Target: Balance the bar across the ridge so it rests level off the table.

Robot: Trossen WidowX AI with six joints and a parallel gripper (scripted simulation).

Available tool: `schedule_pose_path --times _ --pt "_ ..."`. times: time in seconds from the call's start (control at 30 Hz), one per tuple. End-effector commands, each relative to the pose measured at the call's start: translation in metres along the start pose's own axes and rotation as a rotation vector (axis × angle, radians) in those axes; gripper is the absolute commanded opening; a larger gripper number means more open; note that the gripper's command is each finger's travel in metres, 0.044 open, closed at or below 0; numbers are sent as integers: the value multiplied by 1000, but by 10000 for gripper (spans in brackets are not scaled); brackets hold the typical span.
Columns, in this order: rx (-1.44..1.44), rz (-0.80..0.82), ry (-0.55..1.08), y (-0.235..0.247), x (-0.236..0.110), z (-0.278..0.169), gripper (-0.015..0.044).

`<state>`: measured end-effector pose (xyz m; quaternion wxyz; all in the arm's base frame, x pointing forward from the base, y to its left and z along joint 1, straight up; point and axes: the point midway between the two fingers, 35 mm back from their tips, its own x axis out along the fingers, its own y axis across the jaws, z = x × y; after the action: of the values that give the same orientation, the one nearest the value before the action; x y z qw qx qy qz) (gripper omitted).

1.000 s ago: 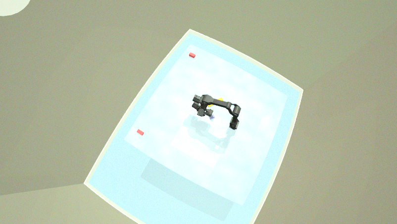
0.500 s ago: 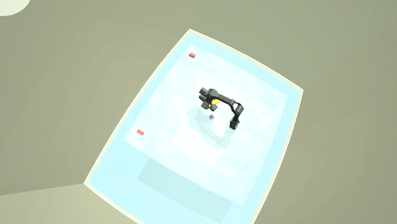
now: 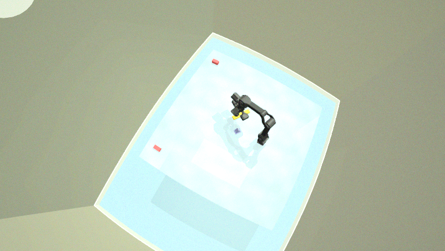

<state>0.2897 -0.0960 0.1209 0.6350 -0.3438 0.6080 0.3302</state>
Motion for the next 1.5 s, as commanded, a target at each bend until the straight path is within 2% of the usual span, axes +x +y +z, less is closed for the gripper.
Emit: schedule_pose_path --times 0.0,0.13,0.37,1.47 --pt "31 6 18 2 1 -9 315" --pt "31 6 18 1 9 -9 315" --pt "31 6 18 2 46 -9 315" --pt "31 6 18 3 72 -10 315"
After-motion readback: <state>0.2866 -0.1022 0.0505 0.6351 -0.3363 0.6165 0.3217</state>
